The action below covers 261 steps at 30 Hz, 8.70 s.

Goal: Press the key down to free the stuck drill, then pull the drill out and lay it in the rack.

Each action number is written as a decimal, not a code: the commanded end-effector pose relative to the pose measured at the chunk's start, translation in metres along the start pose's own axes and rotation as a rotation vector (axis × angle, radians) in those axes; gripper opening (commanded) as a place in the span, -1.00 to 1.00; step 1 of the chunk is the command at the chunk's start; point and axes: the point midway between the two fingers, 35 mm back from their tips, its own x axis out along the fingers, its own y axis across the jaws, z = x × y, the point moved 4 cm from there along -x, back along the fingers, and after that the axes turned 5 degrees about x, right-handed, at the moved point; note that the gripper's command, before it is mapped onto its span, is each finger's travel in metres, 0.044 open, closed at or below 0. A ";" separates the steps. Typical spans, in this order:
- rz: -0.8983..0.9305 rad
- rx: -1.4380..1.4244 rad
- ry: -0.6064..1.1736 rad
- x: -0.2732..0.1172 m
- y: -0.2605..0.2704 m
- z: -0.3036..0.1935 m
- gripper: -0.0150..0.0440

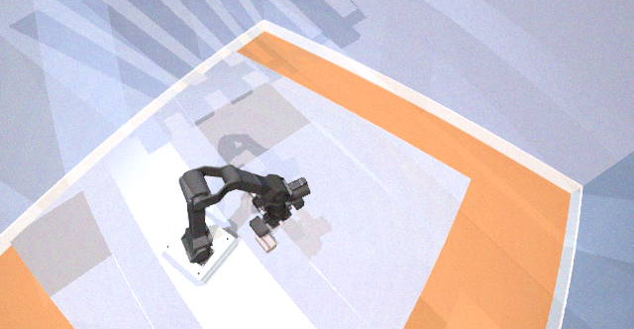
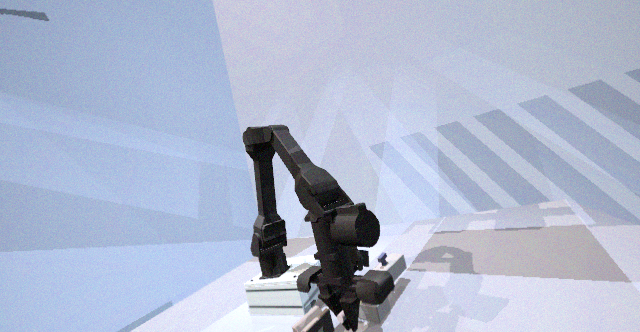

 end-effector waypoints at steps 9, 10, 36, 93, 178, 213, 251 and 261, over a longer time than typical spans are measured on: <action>-0.001 -0.001 -0.001 -0.001 -0.002 -0.016 -0.49; -0.001 -0.001 -0.001 -0.001 -0.002 -0.018 -0.49; -0.001 -0.001 0.002 -0.004 -0.006 -0.055 -0.49; -0.001 -0.001 0.003 -0.022 -0.004 -0.063 -0.49; 0.000 -0.001 0.003 -0.041 0.017 -0.066 -0.49; 0.004 -0.001 0.004 -0.039 0.069 -0.081 -0.49; 0.004 -0.001 0.004 0.009 0.068 -0.081 -0.49; 0.004 0.000 0.005 0.009 0.068 -0.081 -0.05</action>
